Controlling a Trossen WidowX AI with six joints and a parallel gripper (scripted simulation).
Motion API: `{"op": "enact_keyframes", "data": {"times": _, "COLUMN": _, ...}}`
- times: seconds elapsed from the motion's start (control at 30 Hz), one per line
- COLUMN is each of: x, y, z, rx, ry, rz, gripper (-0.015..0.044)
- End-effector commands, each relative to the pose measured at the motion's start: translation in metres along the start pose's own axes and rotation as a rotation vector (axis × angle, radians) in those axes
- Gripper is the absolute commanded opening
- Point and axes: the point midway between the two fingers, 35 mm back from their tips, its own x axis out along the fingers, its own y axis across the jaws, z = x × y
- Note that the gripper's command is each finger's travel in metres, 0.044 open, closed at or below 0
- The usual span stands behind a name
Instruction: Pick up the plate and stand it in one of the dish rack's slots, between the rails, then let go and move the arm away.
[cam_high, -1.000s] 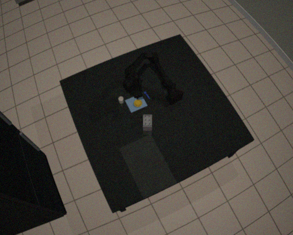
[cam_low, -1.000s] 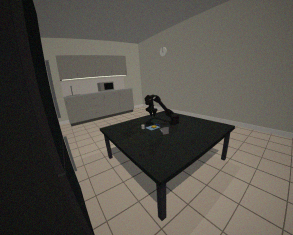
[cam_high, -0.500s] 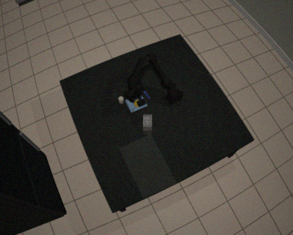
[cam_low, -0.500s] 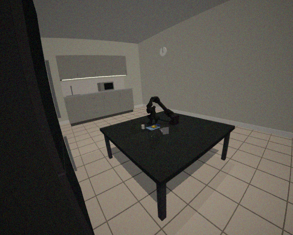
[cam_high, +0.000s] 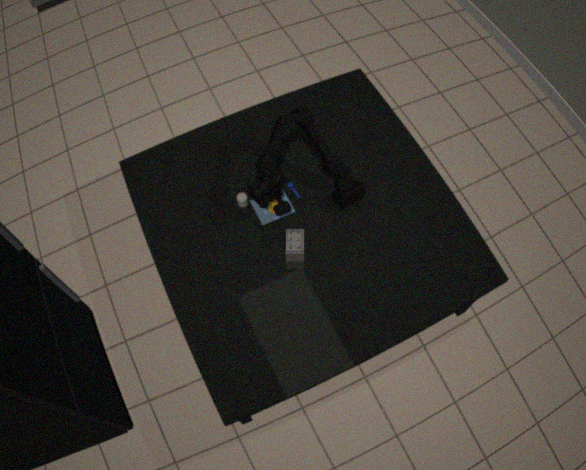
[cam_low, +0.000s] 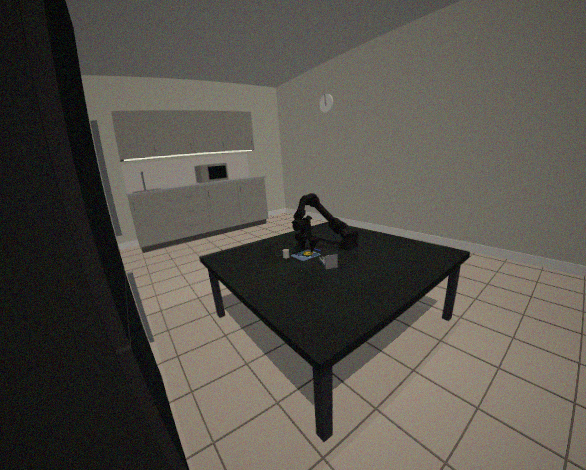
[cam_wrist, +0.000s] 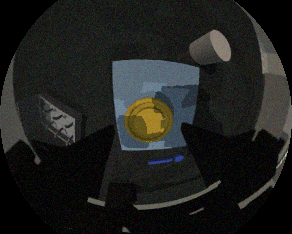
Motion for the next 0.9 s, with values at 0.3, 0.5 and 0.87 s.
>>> {"op": "enact_keyframes", "data": {"times": 0.3, "x": 0.021, "y": -0.001, "z": -0.003, "rx": -0.010, "ry": 0.005, "rz": -0.008, "gripper": 0.0400}}
{"op": "enact_keyframes", "data": {"times": 0.5, "x": 0.030, "y": -0.003, "z": -0.004, "rx": -0.010, "ry": 0.005, "rz": -0.010, "gripper": 0.0400}}
{"op": "enact_keyframes", "data": {"times": 0.87, "x": 0.031, "y": -0.003, "z": -0.004, "rx": -0.010, "ry": 0.005, "rz": -0.010, "gripper": 0.0374}}
